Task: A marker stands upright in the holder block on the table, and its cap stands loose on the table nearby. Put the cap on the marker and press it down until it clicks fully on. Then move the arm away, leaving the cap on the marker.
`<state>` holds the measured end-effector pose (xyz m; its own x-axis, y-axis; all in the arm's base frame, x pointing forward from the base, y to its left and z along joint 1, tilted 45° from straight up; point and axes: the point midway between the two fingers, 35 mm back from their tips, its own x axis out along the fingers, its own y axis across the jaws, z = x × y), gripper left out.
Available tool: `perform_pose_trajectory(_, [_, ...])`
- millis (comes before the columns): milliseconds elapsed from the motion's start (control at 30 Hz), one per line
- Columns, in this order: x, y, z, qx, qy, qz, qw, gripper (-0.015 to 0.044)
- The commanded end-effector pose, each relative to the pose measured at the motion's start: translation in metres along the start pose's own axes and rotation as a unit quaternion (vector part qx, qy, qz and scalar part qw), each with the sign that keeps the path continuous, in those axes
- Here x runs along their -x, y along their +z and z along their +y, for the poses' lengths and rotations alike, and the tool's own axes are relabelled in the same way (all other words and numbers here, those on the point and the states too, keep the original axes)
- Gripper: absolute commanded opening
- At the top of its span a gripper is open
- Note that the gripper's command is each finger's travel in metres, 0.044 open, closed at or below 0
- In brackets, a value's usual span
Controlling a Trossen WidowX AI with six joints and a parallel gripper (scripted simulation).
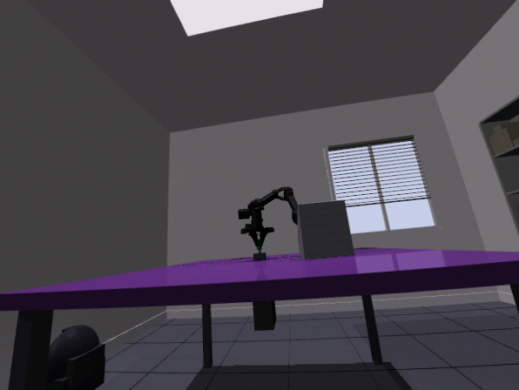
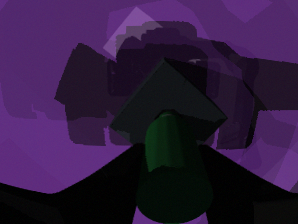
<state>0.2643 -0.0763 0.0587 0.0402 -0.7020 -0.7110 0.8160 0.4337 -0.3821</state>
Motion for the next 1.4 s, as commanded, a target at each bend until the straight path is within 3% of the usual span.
perform_pose_trajectory(0, [-0.001,0.0,0.0,0.002,-0.001,-0.002,1.0,0.0])
perform_pose_trajectory(567, [0.0,0.0,0.0,0.0,0.0,0.0,1.0,0.044])
perform_pose_trajectory(633, [0.009,0.0,0.001,0.0,0.001,0.001,1.0,0.044])
perform_pose_trajectory(767, [0.065,-0.001,0.002,0.001,0.001,0.002,1.0,0.044])
perform_pose_trajectory(900, [0.075,-0.001,0.0,0.001,0.0,0.002,1.0,0.044])
perform_pose_trajectory(1067, [0.071,-0.001,0.002,0.153,0.0,0.001,0.988,0.0309])
perform_pose_trajectory(1267, [0.066,-0.002,0.004,0.404,0.0,0.0,0.915,0.0151])
perform_pose_trajectory(1367, [0.065,-0.002,0.004,0.429,0.0,0.0,0.903,0.0072])
